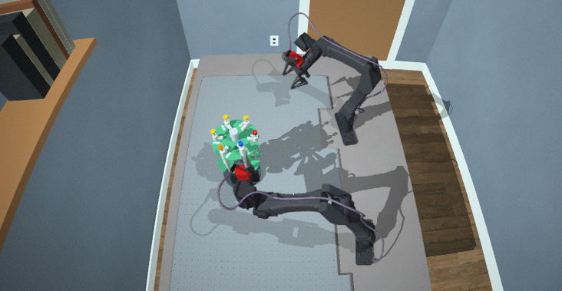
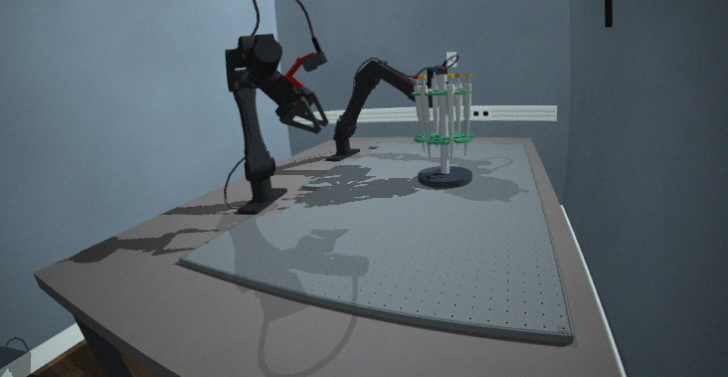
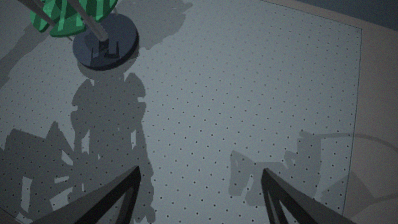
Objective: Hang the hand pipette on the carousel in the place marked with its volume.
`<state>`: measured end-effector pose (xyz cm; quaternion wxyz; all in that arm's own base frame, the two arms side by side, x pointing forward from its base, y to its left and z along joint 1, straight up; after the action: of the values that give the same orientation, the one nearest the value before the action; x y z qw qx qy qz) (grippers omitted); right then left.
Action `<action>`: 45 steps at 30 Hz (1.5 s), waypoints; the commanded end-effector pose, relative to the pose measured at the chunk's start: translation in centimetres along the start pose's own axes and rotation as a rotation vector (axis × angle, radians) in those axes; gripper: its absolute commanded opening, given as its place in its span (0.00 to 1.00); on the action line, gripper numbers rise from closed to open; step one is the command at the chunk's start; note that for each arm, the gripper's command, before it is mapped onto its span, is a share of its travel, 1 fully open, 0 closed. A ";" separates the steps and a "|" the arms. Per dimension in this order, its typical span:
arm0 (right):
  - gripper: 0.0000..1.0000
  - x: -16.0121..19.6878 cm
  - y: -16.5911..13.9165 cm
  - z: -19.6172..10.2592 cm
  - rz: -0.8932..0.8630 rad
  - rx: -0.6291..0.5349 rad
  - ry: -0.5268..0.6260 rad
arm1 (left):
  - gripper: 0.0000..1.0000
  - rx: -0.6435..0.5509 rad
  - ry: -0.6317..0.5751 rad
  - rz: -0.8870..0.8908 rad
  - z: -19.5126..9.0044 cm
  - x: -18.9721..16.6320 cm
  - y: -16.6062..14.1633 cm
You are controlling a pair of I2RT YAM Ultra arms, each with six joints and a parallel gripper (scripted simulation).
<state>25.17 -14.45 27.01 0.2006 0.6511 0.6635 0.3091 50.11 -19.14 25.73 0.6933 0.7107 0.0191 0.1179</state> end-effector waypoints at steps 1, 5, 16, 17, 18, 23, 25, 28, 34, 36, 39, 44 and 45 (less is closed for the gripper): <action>1.00 -0.2 1.0 -0.6 -0.022 -0.039 -0.008 | 0.12 -0.026 -0.026 0.066 0.8 -0.1 1.1; 1.00 -0.2 1.0 -0.6 -0.022 -0.039 -0.008 | 0.12 -0.030 -0.025 0.079 0.6 -0.5 1.9; 1.00 -0.2 1.0 -0.6 -0.022 -0.039 -0.008 | 0.12 -0.030 -0.020 0.080 0.6 -0.4 1.9; 1.00 -0.2 1.0 -0.6 -0.022 -0.039 -0.008 | 0.12 -0.030 -0.020 0.080 0.6 -0.4 1.9; 1.00 -0.2 1.0 -0.6 -0.022 -0.039 -0.008 | 0.12 -0.030 -0.020 0.080 0.6 -0.4 1.9; 1.00 -0.2 1.0 -0.6 -0.022 -0.039 -0.008 | 0.12 -0.030 -0.020 0.080 0.6 -0.4 1.9; 1.00 -0.2 1.0 -0.6 -0.022 -0.039 -0.008 | 0.12 -0.030 -0.020 0.080 0.6 -0.4 1.9; 1.00 -0.2 1.0 -0.6 -0.022 -0.039 -0.008 | 0.12 -0.030 -0.020 0.080 0.6 -0.4 1.9; 1.00 -0.2 1.0 -0.6 -0.022 -0.039 -0.008 | 0.12 -0.030 -0.020 0.080 0.6 -0.4 1.9; 1.00 -0.2 1.0 -0.6 -0.022 -0.039 -0.008 | 0.12 -0.030 -0.020 0.080 0.6 -0.4 1.9; 1.00 -0.2 1.0 -0.6 -0.022 -0.039 -0.008 | 0.12 -0.030 -0.020 0.080 0.6 -0.4 1.9; 1.00 -0.2 1.0 -0.6 -0.022 -0.039 -0.008 | 0.12 -0.030 -0.020 0.080 0.6 -0.4 1.9; 1.00 -0.2 1.0 -0.6 -0.022 -0.039 -0.008 | 0.12 -0.030 -0.020 0.080 0.6 -0.4 1.9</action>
<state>25.17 -14.45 27.01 0.2006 0.6511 0.6635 0.3091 50.15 -19.16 25.44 0.6938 0.7103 0.0157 0.1177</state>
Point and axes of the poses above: on each arm, the point where the finger pads meet when closed, its own z axis out along the fingers, its own x axis across the jaws, y = z × x, the point moved 4 cm from there along -z, back along the fingers, and after that the axes turned 10 degrees about z, right-handed, at the moved point
